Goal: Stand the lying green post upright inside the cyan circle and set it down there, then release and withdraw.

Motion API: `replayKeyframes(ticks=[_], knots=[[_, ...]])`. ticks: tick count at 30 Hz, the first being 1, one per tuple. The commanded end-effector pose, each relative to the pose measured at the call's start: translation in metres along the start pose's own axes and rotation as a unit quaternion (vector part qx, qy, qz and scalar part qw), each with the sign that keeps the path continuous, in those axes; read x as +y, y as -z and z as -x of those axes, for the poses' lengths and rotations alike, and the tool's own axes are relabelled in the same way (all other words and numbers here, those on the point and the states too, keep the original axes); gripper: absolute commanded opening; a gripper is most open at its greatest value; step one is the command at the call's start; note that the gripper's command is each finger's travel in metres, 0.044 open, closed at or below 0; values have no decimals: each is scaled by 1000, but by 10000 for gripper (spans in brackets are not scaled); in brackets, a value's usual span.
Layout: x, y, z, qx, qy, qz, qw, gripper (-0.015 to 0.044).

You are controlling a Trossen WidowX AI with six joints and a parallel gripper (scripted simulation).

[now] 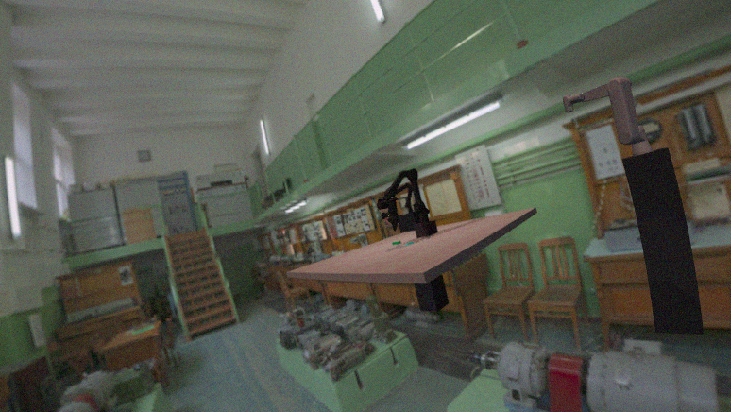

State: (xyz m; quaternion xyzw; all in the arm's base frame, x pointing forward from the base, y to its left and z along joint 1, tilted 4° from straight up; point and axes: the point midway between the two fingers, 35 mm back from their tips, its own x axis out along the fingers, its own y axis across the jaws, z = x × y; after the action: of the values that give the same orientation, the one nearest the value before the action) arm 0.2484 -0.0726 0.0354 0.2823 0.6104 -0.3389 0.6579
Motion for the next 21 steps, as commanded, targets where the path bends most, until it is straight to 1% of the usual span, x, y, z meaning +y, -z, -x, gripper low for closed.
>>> replayKeyframes(ticks=[1, 13, 19, 21], knots=[[-17, -14, 2, 16, 1, -61, 998, 233], [-87, -47, 10, 64, -1, -254, 965, 233], [-95, -49, 9, 69, -1, -276, 959, 233], [-94, -50, -6, 69, -2, -276, 959, 233]])
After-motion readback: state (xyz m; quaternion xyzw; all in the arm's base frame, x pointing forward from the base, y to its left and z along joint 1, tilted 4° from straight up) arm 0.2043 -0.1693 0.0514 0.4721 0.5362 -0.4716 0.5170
